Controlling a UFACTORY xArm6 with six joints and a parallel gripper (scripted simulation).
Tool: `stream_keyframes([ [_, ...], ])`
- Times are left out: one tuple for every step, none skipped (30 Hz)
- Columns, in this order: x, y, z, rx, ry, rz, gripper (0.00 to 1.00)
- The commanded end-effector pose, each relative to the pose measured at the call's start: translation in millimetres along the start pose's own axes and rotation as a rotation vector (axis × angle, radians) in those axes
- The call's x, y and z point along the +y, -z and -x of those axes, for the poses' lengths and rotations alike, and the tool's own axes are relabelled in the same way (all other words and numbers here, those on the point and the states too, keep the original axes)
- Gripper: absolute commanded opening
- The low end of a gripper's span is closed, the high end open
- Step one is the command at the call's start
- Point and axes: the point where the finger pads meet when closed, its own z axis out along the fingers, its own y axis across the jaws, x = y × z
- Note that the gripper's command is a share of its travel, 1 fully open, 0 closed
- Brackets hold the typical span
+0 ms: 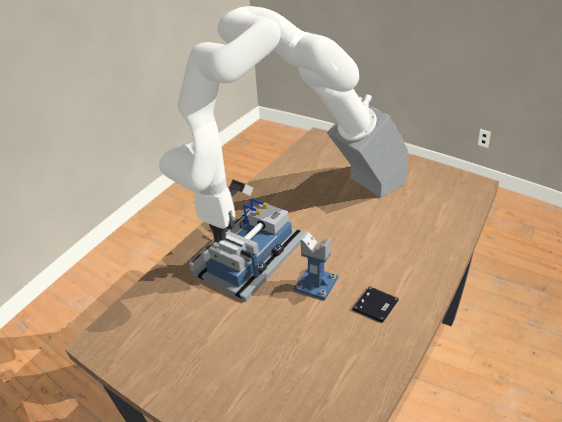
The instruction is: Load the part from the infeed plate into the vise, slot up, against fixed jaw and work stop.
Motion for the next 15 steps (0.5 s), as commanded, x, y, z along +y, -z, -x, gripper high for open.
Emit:
stream_keyframes([
  [0.8,1.0,1.2,-0.003,0.0,-0.001,0.0],
  [1.0,1.0,1.2,-0.003,0.0,-0.001,0.0],
  [1.2,1.0,1.2,-0.003,0.0,-0.001,0.0],
  [1.2,1.0,1.2,-0.003,0.0,-0.001,0.0],
  [1.2,1.0,1.2,-0.003,0.0,-0.001,0.0],
  [1.3,1.0,1.2,-0.003,0.0,-0.001,0.0],
  [1.5,1.0,1.2,-0.003,0.0,-0.001,0.0],
  [1.6,1.0,1.2,-0.003,0.0,-0.001,0.0],
  [1.8,1.0,1.2,-0.003,0.0,-0.001,0.0],
  [1.9,1.0,1.2,-0.003,0.0,-0.001,0.0],
  [2.1,1.0,1.2,-0.003,0.0,-0.001,0.0],
  [2.2,1.0,1.2,-0.003,0.0,-0.001,0.0],
  [2.3,1.0,1.2,-0.003,0.0,-0.001,0.0],
  [2.4,1.0,1.2,-0.003,0.0,-0.001,0.0],
  [2.6,1.0,1.2,-0.003,0.0,-0.001,0.0],
])
